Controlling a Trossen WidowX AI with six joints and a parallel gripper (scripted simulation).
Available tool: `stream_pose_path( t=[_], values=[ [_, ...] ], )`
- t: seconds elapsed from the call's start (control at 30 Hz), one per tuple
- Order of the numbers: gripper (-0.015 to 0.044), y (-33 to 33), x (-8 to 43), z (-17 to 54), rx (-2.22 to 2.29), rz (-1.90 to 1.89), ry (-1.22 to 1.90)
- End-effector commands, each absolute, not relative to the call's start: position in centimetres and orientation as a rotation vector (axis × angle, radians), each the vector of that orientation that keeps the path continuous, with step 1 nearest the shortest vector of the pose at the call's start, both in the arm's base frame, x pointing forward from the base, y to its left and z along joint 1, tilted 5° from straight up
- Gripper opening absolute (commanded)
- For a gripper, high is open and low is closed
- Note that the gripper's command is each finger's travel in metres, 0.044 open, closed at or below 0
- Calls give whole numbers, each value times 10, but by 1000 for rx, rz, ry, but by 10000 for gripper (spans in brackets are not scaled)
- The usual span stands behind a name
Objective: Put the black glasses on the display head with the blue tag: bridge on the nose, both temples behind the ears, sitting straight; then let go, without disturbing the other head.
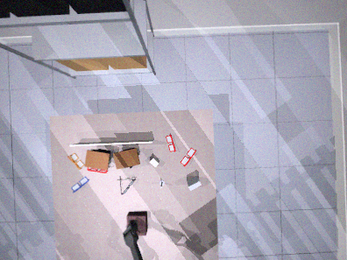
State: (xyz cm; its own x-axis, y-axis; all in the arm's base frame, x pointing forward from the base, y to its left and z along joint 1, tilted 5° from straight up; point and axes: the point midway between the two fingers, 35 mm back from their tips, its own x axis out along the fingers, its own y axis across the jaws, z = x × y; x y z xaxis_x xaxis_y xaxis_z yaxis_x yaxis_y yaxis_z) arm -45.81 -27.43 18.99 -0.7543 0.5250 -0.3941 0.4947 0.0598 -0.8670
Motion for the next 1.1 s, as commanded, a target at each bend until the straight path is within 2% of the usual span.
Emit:
stream_pose_path(
  t=[0.0,0.23,0.33,0.53,0.8,1.07],
  values=[
    [426,-274,-458,190,-1091,1837,-2268],
    [440,-274,-458,190,-1091,1837,-2268],
    [361,-297,-440,189,-1055,1904,-2288],
    [204,-371,-361,183,-931,2156,-2358],
    [200,-441,-228,172,-815,2482,-2465],
    [200,-462,-80,159,-780,2761,-2594]
  ],
)
